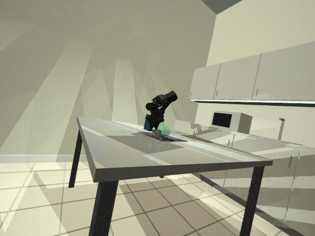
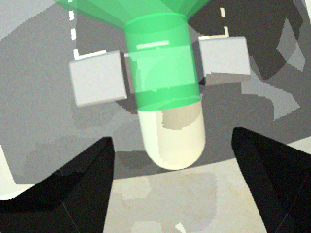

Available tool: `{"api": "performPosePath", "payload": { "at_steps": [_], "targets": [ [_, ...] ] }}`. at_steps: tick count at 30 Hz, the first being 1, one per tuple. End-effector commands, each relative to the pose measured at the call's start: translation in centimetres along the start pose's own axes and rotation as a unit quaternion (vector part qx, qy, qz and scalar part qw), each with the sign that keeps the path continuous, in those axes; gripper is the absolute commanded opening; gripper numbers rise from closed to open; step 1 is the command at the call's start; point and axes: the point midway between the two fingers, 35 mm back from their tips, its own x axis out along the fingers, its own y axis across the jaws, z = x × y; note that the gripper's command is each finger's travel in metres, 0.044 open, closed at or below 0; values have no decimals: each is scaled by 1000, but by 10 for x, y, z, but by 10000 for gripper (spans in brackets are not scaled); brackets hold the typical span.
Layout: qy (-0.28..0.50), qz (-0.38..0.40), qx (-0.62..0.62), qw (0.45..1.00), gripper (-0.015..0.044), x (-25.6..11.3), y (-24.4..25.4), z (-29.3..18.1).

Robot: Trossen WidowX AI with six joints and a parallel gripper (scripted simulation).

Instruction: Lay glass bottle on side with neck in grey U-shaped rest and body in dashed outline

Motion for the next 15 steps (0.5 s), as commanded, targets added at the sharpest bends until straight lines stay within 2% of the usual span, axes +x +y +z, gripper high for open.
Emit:
{"api": "performPosePath", "payload": {
  "at_steps": [1,3,11,15],
  "targets": [
    [-1,0,0,1000,411,0,0,0],
    [2,0,-2,1000,440,-2,0,1],
    [98,8,-46,994,440,-57,-1,18],
    [101,8,-48,994,440,-67,-3,20]
  ]
}}
